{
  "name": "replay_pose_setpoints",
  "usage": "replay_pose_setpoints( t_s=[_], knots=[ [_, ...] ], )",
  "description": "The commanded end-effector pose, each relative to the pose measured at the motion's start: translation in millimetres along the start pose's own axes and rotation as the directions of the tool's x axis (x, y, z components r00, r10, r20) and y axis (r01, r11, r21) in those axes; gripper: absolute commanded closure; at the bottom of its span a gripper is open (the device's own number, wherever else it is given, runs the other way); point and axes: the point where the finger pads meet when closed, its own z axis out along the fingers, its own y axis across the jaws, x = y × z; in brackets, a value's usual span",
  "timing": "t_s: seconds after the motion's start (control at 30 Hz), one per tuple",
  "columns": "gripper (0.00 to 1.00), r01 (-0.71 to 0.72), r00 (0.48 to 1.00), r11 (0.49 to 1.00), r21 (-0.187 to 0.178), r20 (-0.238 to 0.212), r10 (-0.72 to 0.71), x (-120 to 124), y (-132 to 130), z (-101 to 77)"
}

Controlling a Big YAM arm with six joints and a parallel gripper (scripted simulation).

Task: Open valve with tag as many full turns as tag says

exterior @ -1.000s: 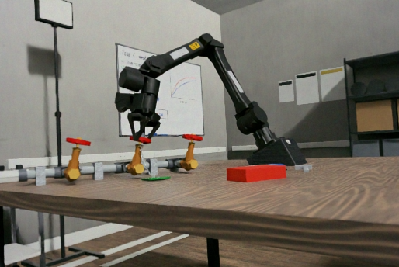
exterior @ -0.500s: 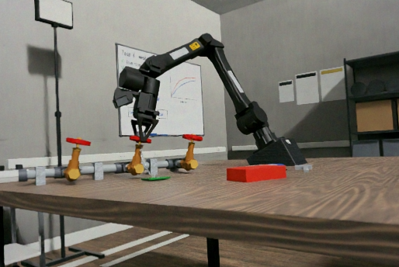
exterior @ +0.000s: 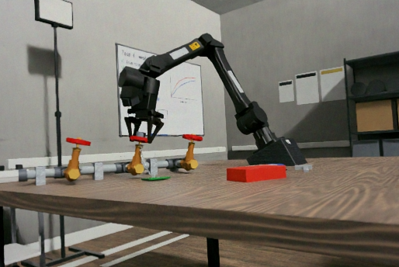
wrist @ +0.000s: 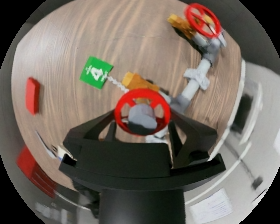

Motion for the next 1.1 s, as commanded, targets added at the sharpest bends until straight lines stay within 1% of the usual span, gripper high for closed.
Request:
replay_pose_setpoints(
  t_s=[0.0, 0.1, 0.2, 0.3, 0.4, 0.47, 0.5, 0.63, 0.73, 0.83, 1.07],
  knots=[
    [1.0, 0.338, 0.941, 0.941, 0.018, 0.022, -0.338, -12.7, -8.4, -8.4],
    [1.0, 0.469, 0.883, 0.883, 0.019, 0.017, -0.47, -11.3, -7.1, -7.5],
    [1.0, 0.592, 0.806, 0.806, 0.022, 0.014, -0.592, -11.2, -7.1, -7.4],
    [1.0, 0.701, 0.712, 0.712, 0.024, 0.011, -0.702, -11.2, -7.0, -7.4],
    [1.0, 0.796, 0.605, 0.605, 0.025, 0.007, -0.796, -11.1, -7.0, -7.3],
    [1.0, 0.796, 0.605, 0.605, 0.025, 0.007, -0.796, -11.1, -7.0, -7.3],
    [1.0, 0.863, 0.504, 0.504, 0.026, 0.006, -0.864, -11.1, -6.9, -7.3],
    [1.0, 0.942, 0.334, 0.334, 0.028, 0.004, -0.942, -11.0, -6.9, -7.2],
    [1.0, 0.955, 0.294, 0.294, 0.027, 0.003, -0.956, -10.7, -6.8, -7.3],
    [1.0, 0.963, 0.27, 0.27, 0.024, 0.003, -0.963, -10.0, -6.4, -7.2],
    [1.0, 0.966, 0.258, 0.258, 0.021, 0.003, -0.966, -9.2, -6.0, -7.2]
  ],
)
